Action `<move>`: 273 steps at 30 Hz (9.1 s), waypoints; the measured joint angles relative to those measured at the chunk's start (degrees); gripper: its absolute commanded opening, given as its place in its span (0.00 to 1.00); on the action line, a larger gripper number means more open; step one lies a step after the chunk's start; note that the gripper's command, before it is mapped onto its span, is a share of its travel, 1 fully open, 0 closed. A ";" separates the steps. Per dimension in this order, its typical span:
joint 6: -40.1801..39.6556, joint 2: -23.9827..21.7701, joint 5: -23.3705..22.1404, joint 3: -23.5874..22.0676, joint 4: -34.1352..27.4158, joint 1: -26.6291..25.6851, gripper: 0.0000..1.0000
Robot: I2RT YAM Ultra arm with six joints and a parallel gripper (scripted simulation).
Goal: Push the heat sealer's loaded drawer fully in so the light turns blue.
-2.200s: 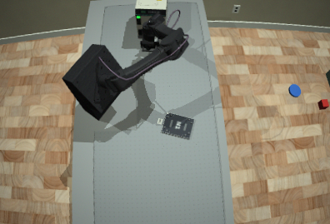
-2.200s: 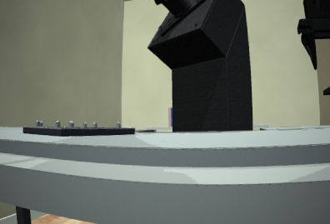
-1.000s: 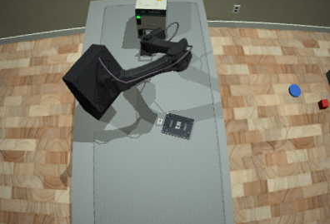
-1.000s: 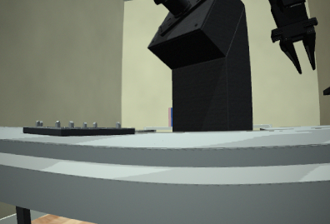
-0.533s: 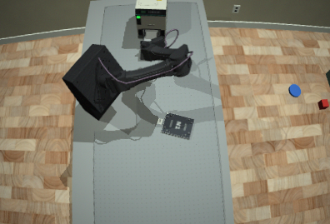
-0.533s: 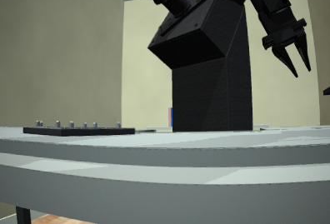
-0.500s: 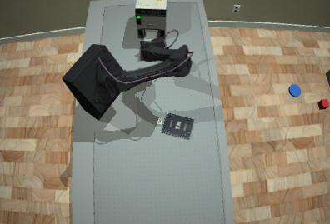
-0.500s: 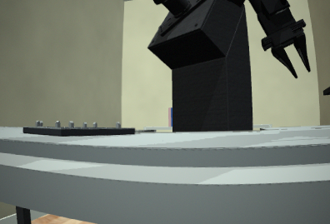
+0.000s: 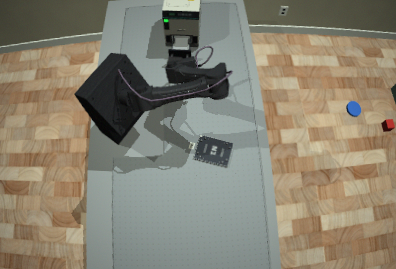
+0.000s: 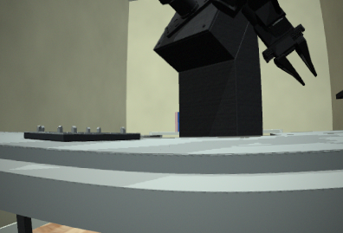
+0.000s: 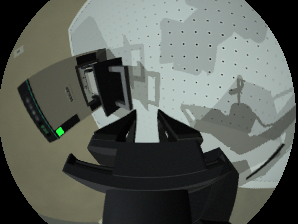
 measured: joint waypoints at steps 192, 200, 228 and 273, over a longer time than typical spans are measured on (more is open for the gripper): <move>-8.48 12.13 -21.31 11.39 7.67 -8.48 0.30; -8.48 13.20 -21.42 12.59 7.39 -8.46 0.30; -8.46 14.71 -22.14 14.99 6.67 -7.80 0.30; -8.44 14.69 -23.39 15.02 6.75 -7.65 0.17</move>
